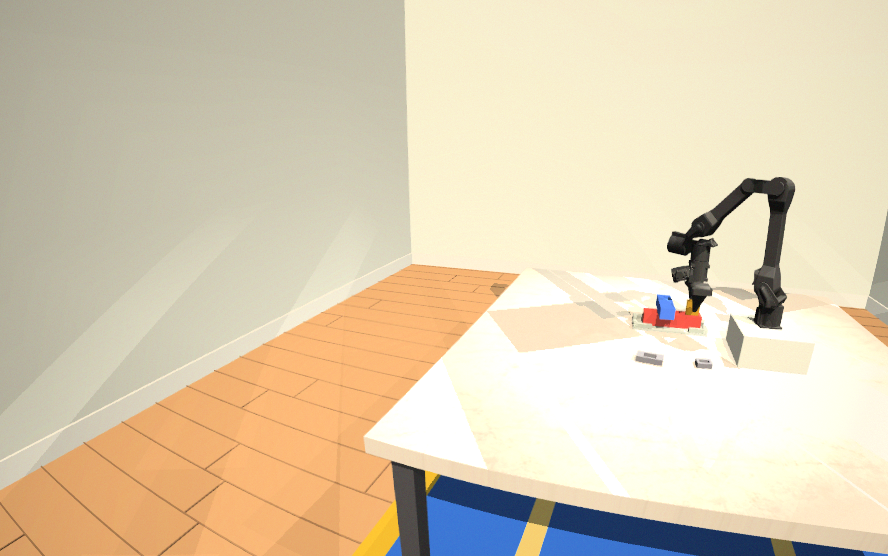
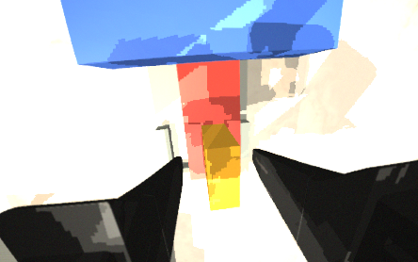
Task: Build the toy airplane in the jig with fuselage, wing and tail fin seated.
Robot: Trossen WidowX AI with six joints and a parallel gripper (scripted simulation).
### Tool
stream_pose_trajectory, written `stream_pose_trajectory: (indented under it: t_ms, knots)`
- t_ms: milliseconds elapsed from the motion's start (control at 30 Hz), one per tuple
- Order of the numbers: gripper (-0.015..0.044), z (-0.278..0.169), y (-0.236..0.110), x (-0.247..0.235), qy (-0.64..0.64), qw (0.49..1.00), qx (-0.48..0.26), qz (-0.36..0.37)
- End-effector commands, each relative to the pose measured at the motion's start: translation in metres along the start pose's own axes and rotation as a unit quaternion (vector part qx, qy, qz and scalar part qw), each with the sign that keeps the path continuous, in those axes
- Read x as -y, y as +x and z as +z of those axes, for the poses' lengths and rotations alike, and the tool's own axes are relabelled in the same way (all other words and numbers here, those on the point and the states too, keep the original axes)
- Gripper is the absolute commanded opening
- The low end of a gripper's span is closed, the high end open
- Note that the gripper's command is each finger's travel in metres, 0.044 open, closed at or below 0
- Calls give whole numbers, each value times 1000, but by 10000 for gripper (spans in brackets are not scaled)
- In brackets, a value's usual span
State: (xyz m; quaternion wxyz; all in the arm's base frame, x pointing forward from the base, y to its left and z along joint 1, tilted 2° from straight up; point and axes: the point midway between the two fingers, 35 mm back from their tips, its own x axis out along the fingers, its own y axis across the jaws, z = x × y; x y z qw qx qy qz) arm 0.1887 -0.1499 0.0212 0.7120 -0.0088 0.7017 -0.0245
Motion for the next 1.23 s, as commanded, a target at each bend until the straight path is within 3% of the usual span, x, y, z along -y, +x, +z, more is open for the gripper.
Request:
stream_pose_trajectory:
  t_ms: [0, 200, 267, 1200]
  knots:
    - [260, 0, -3, 0, 0, 1000, 0, 0]
    - [260, 2, -81, 1, -2, 1000, 0, 1]
    - [260, 0, -92, 0, -3, 1000, 0, 1]
    - [260, 2, -92, 3, -3, 1000, 0, 1]
